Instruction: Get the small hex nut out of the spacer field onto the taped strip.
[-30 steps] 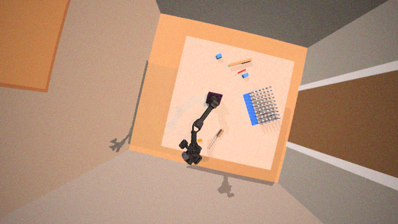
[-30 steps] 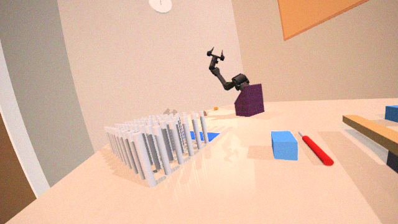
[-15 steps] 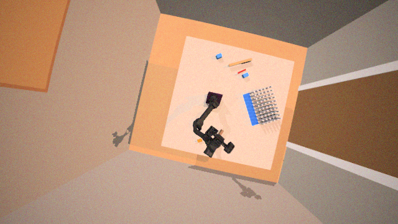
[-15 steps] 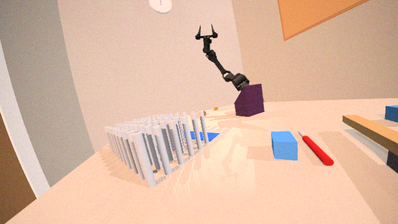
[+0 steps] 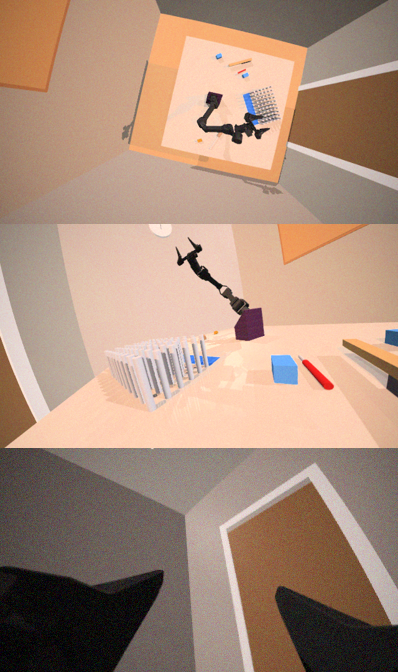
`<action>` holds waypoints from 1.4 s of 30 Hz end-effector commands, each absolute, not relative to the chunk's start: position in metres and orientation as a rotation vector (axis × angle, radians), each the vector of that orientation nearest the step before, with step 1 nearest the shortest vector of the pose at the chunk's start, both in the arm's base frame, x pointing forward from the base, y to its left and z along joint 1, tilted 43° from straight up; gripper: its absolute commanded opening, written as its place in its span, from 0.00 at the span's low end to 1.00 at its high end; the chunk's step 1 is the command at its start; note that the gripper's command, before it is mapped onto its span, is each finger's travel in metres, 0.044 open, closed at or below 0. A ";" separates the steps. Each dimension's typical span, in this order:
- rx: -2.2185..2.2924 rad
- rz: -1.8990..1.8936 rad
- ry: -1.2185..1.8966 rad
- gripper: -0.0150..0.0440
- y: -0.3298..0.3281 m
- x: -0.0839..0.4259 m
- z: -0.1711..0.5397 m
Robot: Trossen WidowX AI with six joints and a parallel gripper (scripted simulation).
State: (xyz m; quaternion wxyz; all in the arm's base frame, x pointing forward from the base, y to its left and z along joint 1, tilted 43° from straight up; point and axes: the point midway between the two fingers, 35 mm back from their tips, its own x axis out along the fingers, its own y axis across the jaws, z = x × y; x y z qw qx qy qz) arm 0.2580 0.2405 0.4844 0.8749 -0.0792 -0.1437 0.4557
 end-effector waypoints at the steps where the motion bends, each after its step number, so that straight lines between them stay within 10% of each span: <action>1: -0.194 0.813 -0.198 1.00 0.226 0.311 0.438; 14: -0.279 0.400 0.132 1.00 0.131 0.427 0.264; 27: -0.346 0.018 0.485 1.00 -0.005 0.427 0.092; 42: -0.349 0.000 0.503 1.00 -0.011 0.424 0.084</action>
